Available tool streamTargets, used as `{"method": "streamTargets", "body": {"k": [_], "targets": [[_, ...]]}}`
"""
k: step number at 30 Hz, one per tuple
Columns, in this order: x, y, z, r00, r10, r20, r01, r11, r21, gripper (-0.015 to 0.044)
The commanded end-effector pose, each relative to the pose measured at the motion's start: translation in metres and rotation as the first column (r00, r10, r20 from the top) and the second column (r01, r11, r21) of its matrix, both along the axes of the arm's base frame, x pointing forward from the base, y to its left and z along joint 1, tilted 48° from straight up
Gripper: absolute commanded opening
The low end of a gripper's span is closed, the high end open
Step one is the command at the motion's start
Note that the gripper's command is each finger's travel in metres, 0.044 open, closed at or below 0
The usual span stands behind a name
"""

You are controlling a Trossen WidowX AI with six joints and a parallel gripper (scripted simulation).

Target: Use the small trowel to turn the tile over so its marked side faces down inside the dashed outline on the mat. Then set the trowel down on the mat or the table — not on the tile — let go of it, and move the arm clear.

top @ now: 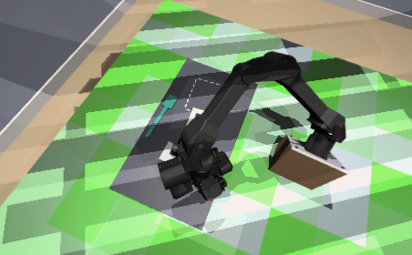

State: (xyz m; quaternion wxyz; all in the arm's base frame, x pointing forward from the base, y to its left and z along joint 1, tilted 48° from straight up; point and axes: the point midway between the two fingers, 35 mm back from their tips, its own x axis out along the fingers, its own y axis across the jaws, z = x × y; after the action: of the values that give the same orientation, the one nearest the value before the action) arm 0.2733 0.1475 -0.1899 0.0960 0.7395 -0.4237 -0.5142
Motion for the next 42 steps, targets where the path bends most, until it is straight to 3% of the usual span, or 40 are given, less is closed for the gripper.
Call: {"method": "streamTargets", "body": {"k": [1, 18, 30, 42], "targets": [[0.008, 0.002, 0.006, 0.988, -0.103, 0.118, 0.101, 0.994, 0.030, 0.0270], [0.026, -0.002, 0.022, 0.735, -0.484, 0.475, 0.435, 0.874, 0.218, 0.0270], [0.038, -0.006, 0.033, 0.403, -0.676, 0.618, 0.568, 0.713, 0.410, 0.0270], [0.049, -0.010, 0.045, 0.011, -0.765, 0.644, 0.591, 0.524, 0.613, 0.0270]]}}
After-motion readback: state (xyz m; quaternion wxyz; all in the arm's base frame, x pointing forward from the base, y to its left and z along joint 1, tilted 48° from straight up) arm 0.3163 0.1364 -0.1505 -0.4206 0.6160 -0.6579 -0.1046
